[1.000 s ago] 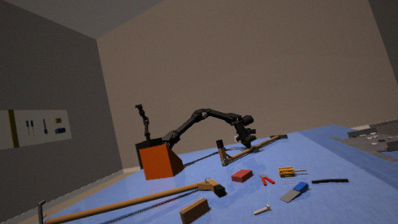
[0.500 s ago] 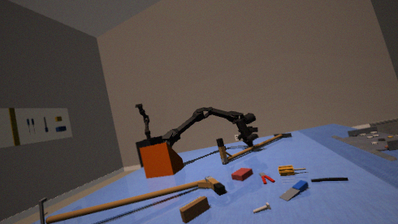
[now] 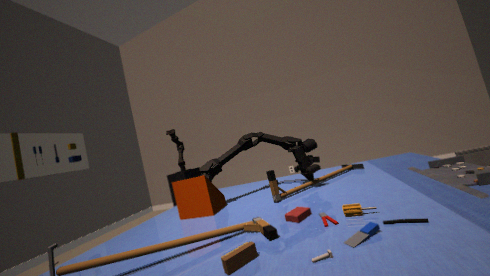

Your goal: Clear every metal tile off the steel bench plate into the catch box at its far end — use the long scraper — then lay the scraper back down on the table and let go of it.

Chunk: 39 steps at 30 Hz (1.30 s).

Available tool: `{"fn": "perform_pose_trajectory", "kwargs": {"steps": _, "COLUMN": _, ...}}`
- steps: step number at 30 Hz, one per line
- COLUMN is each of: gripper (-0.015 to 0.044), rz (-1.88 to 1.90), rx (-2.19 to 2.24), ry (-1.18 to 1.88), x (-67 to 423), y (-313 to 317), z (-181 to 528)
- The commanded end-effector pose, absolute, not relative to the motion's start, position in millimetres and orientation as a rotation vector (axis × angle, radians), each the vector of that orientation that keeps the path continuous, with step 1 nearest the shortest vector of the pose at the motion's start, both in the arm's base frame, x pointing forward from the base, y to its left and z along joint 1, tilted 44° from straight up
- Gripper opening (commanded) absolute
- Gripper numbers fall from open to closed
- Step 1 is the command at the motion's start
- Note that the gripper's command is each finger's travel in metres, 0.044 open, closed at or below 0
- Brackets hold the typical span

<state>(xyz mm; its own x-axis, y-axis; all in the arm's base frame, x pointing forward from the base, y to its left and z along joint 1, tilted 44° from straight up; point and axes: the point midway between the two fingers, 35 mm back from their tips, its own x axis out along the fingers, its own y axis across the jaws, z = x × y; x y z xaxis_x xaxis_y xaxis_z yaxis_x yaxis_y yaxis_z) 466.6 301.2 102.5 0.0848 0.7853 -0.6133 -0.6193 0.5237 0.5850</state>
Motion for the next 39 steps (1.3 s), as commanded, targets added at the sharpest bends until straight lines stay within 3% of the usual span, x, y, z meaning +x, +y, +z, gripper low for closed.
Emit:
{"fn": "perform_pose_trajectory", "kwargs": {"steps": 1, "gripper": 0.0000, "rz": 1.057, "rx": 0.190, "ry": 1.049, "x": 471, "y": 299, "z": 99}}
{"fn": "perform_pose_trajectory", "kwargs": {"steps": 14, "gripper": 0.0000, "rz": 1.057, "rx": 0.190, "ry": 1.048, "x": 481, "y": 295, "z": 93}}
{"fn": "perform_pose_trajectory", "kwargs": {"steps": 39, "gripper": 0.0000, "rz": 1.054, "rx": 0.187, "ry": 1.049, "x": 486, "y": 233, "z": 161}}
